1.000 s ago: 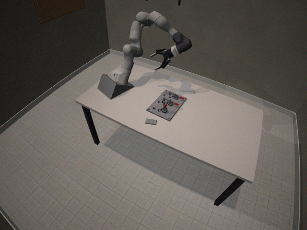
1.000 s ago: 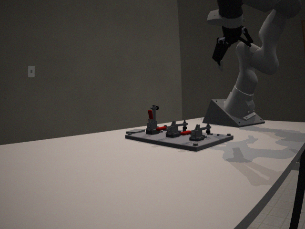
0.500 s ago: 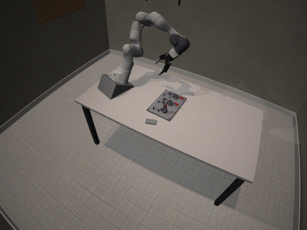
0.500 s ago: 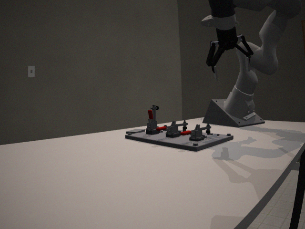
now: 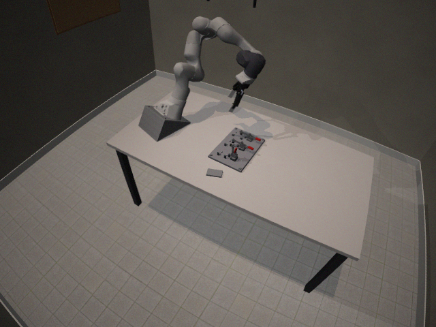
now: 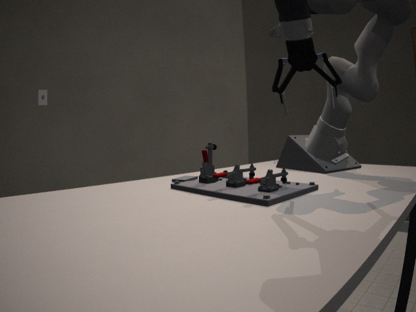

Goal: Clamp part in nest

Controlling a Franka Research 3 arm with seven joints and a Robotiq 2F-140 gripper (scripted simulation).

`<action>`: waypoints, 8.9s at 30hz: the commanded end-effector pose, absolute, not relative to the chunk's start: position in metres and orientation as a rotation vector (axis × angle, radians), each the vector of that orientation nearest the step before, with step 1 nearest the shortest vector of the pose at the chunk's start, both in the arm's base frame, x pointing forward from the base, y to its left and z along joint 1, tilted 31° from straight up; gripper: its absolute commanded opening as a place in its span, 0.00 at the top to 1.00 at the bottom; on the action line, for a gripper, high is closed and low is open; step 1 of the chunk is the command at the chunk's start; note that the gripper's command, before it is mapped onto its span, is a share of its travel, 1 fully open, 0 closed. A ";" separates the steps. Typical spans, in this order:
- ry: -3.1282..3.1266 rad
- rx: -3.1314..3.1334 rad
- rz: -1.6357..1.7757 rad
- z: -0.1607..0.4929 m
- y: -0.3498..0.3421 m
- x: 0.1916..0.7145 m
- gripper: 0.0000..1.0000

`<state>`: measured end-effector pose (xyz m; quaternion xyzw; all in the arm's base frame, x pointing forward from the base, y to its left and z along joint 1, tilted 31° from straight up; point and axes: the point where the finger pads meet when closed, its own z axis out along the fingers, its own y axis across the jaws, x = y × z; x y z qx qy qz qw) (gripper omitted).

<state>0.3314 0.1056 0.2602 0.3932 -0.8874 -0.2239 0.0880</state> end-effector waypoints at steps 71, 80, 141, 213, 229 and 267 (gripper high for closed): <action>-3.104 0.236 -0.858 0.251 0.101 0.429 1.00; -3.104 0.236 -0.858 0.251 0.101 0.429 1.00; -3.104 0.236 -0.858 0.251 0.101 0.429 0.72; -3.104 0.238 -0.859 0.260 0.111 0.502 0.72; -3.104 0.238 -0.859 0.268 0.118 0.566 0.72; -3.104 0.238 -0.859 0.189 0.166 0.572 0.72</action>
